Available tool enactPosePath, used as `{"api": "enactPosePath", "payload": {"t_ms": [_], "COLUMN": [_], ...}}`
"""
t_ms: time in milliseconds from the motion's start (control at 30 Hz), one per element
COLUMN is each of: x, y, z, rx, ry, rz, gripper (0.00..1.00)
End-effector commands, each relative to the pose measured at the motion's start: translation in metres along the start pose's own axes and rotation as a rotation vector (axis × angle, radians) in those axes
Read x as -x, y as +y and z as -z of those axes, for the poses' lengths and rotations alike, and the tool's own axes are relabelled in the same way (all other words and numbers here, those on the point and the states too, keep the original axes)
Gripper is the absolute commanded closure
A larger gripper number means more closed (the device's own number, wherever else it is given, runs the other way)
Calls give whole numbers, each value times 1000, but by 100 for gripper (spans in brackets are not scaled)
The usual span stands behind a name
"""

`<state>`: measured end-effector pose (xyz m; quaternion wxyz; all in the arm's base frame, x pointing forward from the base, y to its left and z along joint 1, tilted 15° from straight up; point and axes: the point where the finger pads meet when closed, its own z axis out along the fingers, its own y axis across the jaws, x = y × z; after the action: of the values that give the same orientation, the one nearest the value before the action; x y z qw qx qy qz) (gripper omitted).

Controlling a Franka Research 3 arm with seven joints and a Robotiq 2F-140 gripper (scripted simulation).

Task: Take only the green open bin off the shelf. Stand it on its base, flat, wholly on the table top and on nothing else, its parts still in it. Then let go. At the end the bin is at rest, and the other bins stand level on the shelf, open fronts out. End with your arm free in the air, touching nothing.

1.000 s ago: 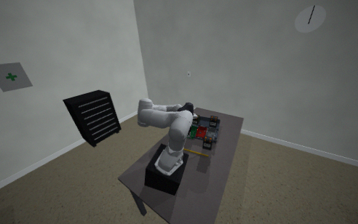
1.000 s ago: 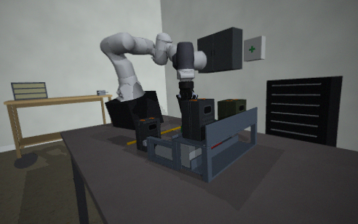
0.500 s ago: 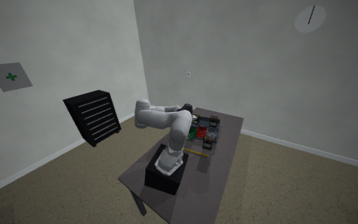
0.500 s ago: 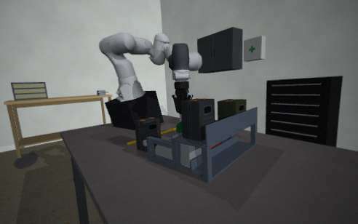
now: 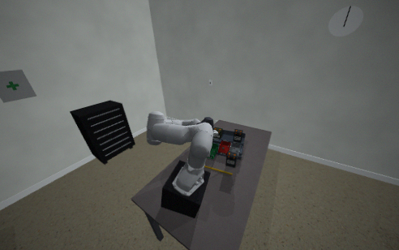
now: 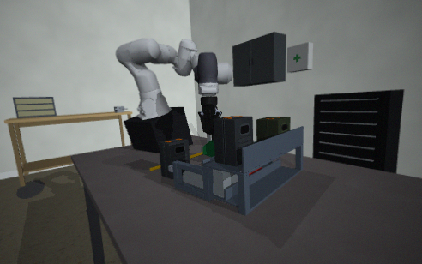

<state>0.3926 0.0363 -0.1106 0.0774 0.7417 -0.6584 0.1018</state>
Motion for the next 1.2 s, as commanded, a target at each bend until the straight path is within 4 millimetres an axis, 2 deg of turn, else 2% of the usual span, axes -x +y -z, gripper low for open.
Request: {"api": "enactPosePath", "payload": {"t_ms": [0,133,300,700,867,1167], "x": [0,0,0,0,-1,-1], "y": [-1,-1,30,30,75,75], "z": [1,1,1,1,1,1], "rx": [-7,-7,-7,-7,-7,-7], "ry": [-1,-1,-1,-1,-1,-1], "rz": [6,6,6,6,6,6], "gripper": [100,100,100,100,100,100]}}
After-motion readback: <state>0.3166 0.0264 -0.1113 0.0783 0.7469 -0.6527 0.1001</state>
